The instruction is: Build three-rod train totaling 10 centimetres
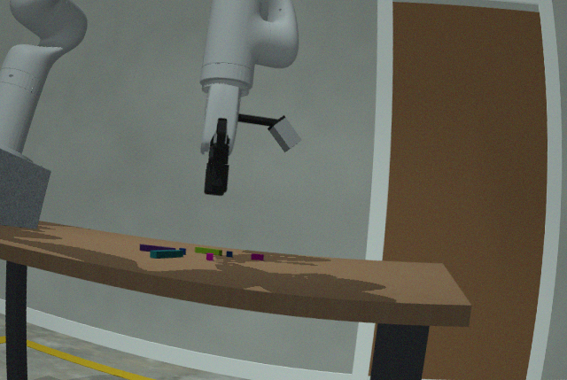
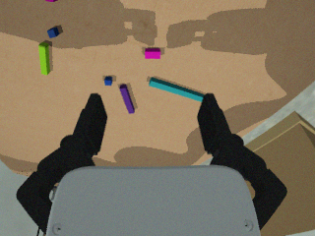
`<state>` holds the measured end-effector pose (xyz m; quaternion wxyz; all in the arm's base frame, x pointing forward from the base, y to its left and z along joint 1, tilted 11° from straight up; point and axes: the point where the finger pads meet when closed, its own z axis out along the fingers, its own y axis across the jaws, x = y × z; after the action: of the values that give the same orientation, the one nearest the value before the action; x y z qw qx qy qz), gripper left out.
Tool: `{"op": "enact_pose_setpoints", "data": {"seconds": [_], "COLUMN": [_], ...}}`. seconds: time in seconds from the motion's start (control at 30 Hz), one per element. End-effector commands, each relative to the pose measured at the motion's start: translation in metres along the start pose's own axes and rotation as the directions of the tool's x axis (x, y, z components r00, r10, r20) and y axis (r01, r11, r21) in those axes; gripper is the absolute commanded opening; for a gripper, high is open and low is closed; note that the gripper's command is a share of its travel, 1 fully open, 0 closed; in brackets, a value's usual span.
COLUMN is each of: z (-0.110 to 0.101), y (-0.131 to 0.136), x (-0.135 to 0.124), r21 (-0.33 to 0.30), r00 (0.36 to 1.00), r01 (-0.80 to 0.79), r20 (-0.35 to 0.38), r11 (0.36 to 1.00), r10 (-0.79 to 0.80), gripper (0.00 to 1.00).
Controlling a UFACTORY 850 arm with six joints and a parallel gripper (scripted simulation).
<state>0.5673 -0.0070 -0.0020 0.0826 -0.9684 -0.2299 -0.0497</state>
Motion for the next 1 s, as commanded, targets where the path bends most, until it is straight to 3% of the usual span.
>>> {"op": "enact_pose_setpoints", "data": {"seconds": [0.0, 0.5, 0.73, 0.97], "z": [-0.001, -0.001, 0.001, 0.003], "y": [0.001, -0.001, -0.005, -0.015], "x": [0.001, 0.002, 0.007, 0.017], "r21": [-0.001, -0.001, -0.001, -0.002], "r00": [1.0, 1.0, 0.986, 0.905], "r01": [0.0, 0.031, 0.164, 0.424], "r20": [-0.002, -0.002, -0.001, 0.0], "r11": [1.0, 1.0, 0.986, 0.905], "r10": [0.0, -0.031, -0.164, -0.424], "gripper": [1.0, 1.0, 1.0, 1.0]}}
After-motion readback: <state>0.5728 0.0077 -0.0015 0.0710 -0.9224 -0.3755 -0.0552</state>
